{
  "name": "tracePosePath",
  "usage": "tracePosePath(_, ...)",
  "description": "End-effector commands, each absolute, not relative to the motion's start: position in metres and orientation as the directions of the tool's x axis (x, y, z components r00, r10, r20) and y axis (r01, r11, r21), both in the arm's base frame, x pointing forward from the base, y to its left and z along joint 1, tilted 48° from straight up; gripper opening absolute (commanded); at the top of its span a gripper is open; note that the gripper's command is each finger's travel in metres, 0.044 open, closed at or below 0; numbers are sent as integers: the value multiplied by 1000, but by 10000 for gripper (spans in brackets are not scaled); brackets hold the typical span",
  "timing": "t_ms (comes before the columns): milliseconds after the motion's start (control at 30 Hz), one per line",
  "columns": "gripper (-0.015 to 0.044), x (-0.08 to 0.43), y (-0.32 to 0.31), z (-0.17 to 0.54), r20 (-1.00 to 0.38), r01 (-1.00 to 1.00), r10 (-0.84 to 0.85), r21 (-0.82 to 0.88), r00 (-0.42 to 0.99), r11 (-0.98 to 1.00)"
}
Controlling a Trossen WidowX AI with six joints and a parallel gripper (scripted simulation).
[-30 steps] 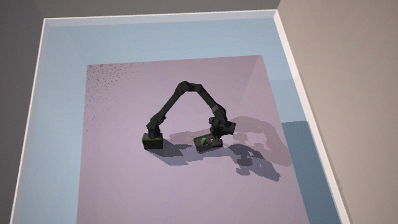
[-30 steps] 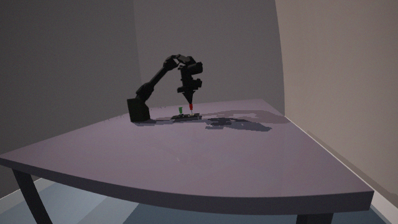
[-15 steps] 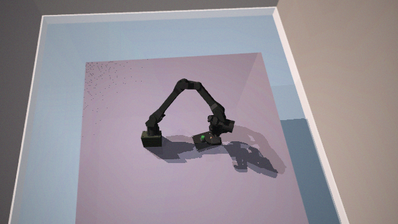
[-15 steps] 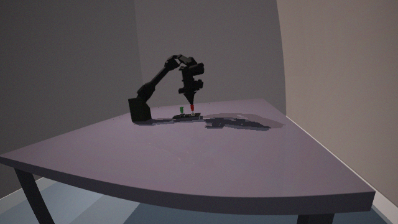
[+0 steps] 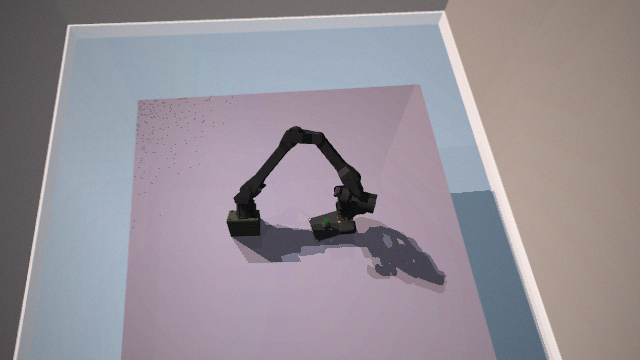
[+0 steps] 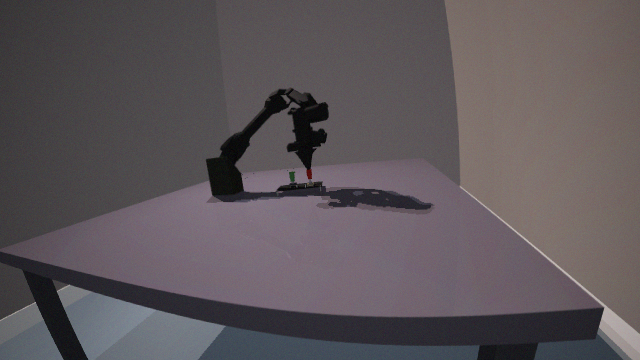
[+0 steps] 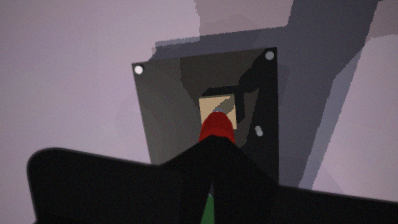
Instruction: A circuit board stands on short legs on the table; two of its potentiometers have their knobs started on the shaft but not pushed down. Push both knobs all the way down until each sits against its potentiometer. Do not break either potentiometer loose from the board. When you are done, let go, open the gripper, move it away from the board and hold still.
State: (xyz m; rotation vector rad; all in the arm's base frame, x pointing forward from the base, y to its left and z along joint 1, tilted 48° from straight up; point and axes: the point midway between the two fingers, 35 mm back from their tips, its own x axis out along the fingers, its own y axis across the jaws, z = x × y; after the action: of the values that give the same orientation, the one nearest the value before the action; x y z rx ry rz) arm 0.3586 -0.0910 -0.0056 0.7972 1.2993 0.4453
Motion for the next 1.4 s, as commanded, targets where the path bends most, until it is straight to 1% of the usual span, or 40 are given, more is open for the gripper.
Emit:
tracePosePath(0, 0, 366, -74, -19, -670, 111, 712, 740, 211, 664)
tracePosePath(1367, 0, 367, -70, -22, -670, 111, 712, 740, 211, 663)
